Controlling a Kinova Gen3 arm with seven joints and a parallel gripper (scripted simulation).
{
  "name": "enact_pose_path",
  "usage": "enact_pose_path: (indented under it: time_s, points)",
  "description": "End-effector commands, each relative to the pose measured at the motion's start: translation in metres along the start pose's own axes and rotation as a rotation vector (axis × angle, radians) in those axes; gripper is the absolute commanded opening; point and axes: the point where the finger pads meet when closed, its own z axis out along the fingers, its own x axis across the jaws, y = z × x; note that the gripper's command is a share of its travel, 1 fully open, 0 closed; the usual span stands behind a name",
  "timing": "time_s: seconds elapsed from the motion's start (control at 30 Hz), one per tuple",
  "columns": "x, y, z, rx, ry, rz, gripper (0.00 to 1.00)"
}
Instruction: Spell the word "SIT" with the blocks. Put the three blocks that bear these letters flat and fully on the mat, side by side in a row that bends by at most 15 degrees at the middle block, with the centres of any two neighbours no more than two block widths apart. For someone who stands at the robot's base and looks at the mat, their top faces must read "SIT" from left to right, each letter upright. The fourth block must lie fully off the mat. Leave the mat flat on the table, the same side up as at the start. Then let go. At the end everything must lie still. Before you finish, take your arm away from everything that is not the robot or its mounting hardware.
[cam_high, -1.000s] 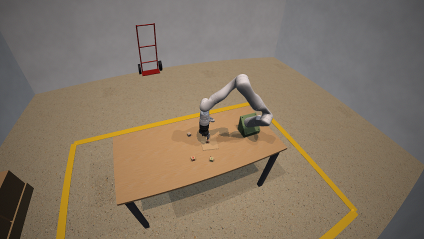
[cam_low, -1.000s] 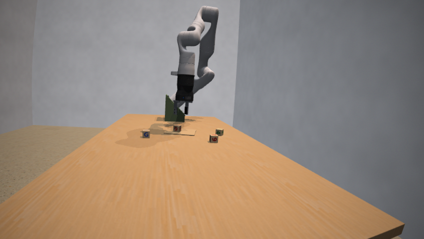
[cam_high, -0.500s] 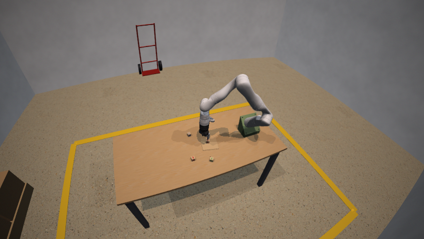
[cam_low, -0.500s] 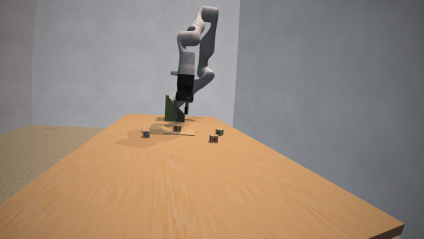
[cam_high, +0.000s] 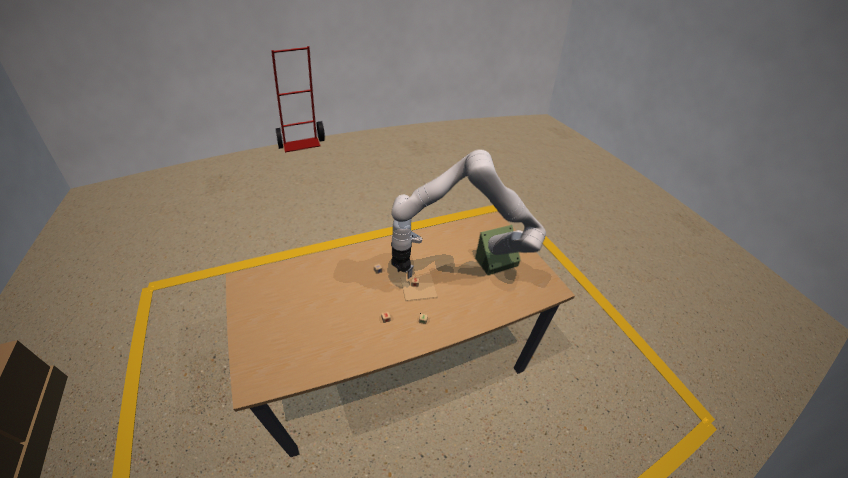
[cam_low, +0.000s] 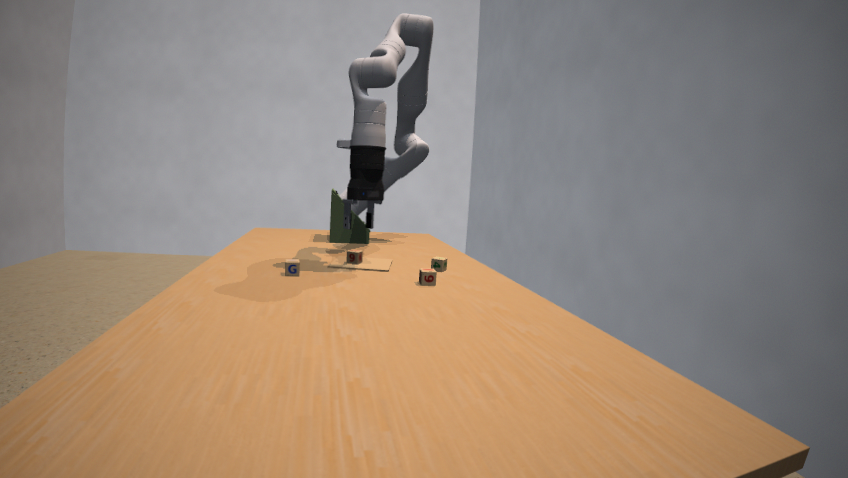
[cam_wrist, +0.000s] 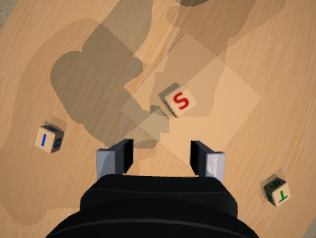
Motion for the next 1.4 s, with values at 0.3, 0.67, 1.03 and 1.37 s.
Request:
enact_pose_path:
  time_s: [0.3,0.67,1.03,1.37]
  points:
    - [-0.105,0.031,0.003,0.001,0.0,-0.014,1.0]
    - [-0.155,0.033,0.005,0.015,-0.009,-0.009,1.0]
    - [-0.159,0.035,0.005,0.011,-0.01,-0.007,1.0]
    - [-0.159,0.035,0.005,0.01,-0.01,-0.007,1.0]
